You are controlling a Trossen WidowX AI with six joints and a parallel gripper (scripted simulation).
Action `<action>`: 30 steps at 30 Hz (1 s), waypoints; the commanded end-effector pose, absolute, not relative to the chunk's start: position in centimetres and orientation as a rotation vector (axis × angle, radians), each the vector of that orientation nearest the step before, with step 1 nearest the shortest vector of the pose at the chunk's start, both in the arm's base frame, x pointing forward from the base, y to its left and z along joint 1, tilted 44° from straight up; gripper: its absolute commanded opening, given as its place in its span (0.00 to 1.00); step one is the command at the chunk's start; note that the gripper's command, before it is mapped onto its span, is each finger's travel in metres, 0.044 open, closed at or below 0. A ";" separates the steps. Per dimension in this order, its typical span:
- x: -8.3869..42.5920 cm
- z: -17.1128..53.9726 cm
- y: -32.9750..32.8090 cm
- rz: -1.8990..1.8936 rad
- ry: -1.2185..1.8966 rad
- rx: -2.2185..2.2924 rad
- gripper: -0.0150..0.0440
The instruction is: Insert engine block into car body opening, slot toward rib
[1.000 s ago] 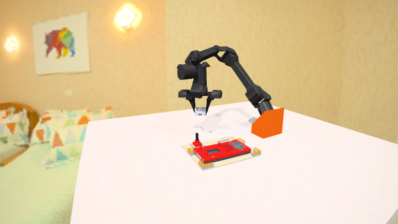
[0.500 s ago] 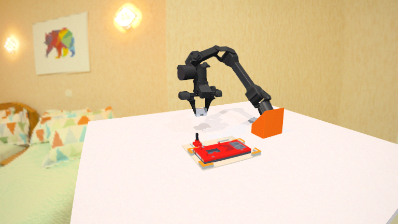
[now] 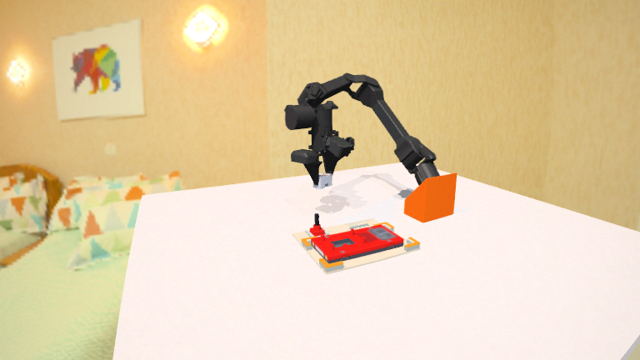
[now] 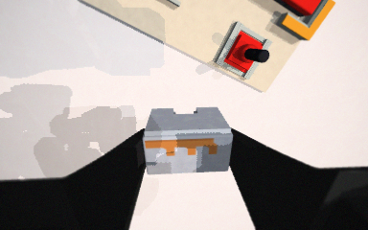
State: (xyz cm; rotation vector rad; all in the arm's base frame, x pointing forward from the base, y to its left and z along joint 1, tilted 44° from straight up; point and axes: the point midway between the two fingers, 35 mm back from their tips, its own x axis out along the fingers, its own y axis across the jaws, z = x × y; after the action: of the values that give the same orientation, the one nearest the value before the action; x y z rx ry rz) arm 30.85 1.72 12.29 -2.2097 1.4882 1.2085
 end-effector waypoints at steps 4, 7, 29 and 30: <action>30.9 12.2 1.6 1.449 1.410 -2.358 0.25; 30.9 12.1 1.6 1.478 1.399 -2.374 0.25; 31.5 9.1 -1.3 1.585 1.357 -2.433 0.25; 31.5 9.0 -1.3 1.585 1.357 -2.433 0.25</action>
State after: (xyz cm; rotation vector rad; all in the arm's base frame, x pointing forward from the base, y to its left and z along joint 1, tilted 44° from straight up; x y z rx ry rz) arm 31.59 -0.92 9.50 -2.4285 1.3522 1.5766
